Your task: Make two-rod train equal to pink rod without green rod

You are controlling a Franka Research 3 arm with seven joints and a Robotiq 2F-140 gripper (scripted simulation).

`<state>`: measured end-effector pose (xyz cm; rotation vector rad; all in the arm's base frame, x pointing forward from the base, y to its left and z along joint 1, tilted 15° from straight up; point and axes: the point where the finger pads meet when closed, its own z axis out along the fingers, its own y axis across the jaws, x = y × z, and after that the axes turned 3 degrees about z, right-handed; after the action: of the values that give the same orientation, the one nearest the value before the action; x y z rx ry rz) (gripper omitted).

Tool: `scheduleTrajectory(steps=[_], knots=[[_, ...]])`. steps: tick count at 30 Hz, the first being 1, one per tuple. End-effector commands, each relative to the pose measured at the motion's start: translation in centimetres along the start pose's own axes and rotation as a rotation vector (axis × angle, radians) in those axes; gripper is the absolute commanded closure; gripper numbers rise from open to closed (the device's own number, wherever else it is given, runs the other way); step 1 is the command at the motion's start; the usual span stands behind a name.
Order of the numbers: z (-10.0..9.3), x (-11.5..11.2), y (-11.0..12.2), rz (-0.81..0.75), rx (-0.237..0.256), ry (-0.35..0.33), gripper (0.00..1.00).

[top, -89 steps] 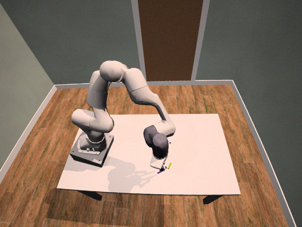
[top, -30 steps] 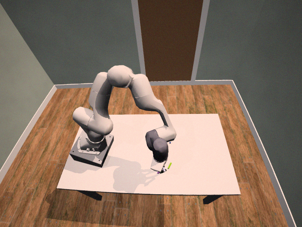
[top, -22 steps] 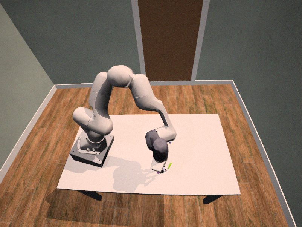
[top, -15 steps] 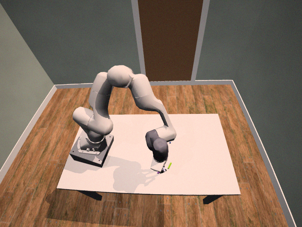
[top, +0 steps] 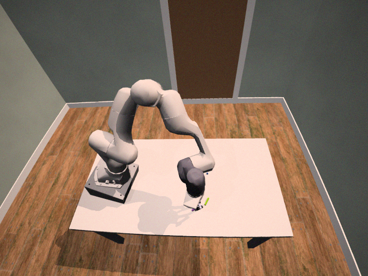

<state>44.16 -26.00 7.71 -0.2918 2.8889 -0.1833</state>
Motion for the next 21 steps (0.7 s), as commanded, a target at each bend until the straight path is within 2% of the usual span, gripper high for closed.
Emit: scheduleTrajectory(steps=[1,21], knots=[[-0.05,-0.21,-0.19,-0.005,0.004,-0.003,0.85],[-0.05,-0.34,-0.31,-0.005,0.004,-0.003,0.85]])
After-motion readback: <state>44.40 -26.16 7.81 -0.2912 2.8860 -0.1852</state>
